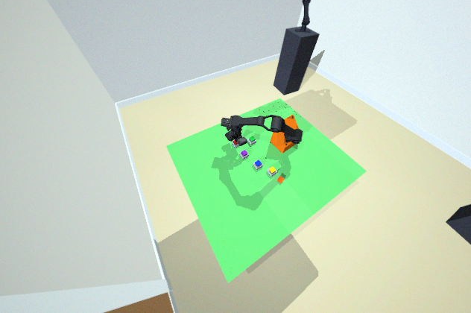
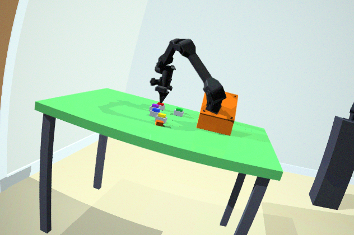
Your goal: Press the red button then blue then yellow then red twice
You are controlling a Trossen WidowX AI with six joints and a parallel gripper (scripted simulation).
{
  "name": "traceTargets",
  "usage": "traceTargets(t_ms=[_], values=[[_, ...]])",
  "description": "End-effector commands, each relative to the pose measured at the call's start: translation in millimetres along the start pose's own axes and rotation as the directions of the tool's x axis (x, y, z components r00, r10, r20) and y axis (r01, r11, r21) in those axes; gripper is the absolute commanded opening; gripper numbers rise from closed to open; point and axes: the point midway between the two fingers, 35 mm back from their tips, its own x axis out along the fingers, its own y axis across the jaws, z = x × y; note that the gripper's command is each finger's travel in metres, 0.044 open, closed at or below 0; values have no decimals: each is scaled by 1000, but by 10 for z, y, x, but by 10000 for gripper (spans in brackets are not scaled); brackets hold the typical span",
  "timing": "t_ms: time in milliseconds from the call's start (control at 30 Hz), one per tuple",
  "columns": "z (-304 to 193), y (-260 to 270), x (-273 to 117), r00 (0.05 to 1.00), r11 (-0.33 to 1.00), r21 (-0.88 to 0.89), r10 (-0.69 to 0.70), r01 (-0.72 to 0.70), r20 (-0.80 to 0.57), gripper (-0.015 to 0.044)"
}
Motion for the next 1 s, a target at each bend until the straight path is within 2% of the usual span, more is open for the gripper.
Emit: traceTargets(t_ms=[0,567,667,867,967], values=[[-16,13,47,1000,1000,6,9,-9,-5,20],[-16,13,47,1000,1000,6,9,-9,-5,20],[-13,4,-257,1000,1000,6,7,-7,-5,20],[-13,4,-323,1000,1000,6,7,-7,-6,20],[-2,-9,-687,1000,1000,7,5,-5,-6,20]])
